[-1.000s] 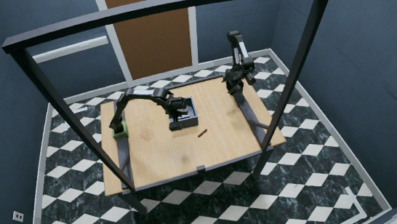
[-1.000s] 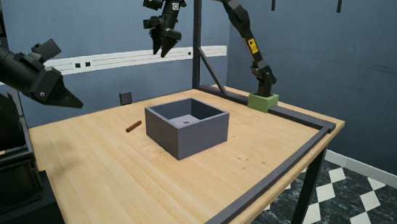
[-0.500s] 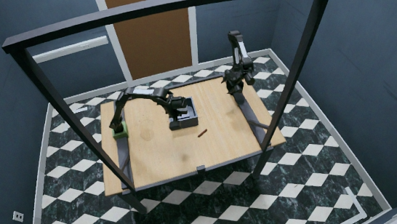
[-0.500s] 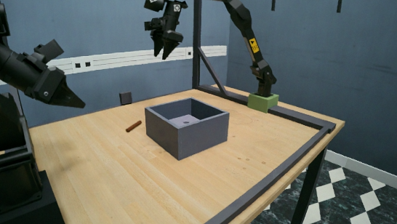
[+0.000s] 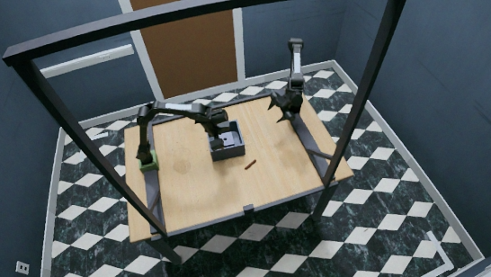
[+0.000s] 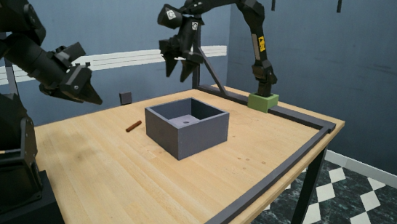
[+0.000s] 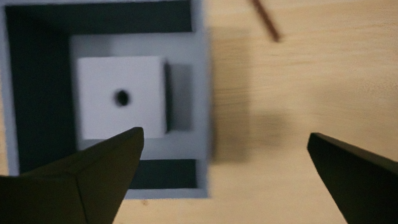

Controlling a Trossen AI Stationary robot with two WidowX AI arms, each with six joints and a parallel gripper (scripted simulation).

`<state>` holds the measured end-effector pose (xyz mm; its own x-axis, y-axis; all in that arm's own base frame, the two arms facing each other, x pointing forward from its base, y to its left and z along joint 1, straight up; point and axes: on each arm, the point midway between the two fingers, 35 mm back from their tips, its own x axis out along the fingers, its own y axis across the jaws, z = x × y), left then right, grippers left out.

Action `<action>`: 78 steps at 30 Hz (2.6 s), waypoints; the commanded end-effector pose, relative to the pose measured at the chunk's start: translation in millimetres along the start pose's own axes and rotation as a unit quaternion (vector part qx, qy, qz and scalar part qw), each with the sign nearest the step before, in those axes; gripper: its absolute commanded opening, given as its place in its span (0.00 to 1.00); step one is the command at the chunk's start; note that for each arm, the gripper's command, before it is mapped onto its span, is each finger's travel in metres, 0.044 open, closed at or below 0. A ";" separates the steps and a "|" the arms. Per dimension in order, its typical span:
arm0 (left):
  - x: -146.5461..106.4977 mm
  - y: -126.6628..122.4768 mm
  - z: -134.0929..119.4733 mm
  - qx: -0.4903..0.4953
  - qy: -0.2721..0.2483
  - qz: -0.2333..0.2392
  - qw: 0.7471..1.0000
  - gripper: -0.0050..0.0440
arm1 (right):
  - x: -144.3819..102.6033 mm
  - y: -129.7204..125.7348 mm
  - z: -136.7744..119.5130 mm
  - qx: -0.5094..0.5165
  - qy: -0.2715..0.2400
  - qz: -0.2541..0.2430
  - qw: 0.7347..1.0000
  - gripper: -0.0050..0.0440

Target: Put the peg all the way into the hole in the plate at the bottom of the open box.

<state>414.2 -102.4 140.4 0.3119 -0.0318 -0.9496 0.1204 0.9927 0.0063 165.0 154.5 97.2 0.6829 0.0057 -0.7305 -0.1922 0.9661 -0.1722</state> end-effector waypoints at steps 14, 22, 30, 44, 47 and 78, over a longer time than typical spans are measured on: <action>45.9 84.6 -15.0 -0.047 -0.018 0.012 0.999 1.00 | 91.0 57.2 84.4 -0.098 0.090 0.125 0.983 1.00; 38.7 85.0 -9.4 -0.046 -0.031 0.013 0.998 1.00 | 132.3 80.4 118.6 -0.141 0.129 0.174 0.966 1.00; 38.7 85.1 -9.5 -0.047 -0.030 0.013 0.998 1.00 | 150.8 91.0 133.8 -0.160 0.146 0.195 0.957 1.00; 38.3 85.4 -9.6 -0.048 -0.030 0.014 0.998 1.00 | 156.9 96.1 138.9 -0.167 0.152 0.203 0.953 1.00; 38.3 85.4 -9.6 -0.048 -0.030 0.014 0.998 1.00 | 157.0 96.1 138.8 -0.167 0.152 0.203 0.953 1.00; -115.3 -27.8 -20.6 0.074 -0.348 -0.062 0.932 1.00 | 136.9 155.6 80.0 -0.164 0.142 -0.033 0.976 0.33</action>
<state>361.6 -121.7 234.3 0.7957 -0.2544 -0.5496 0.3000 0.9539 -0.0071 281.1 321.0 15.7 0.4680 -0.1562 -0.8698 -0.4350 0.8161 -0.3806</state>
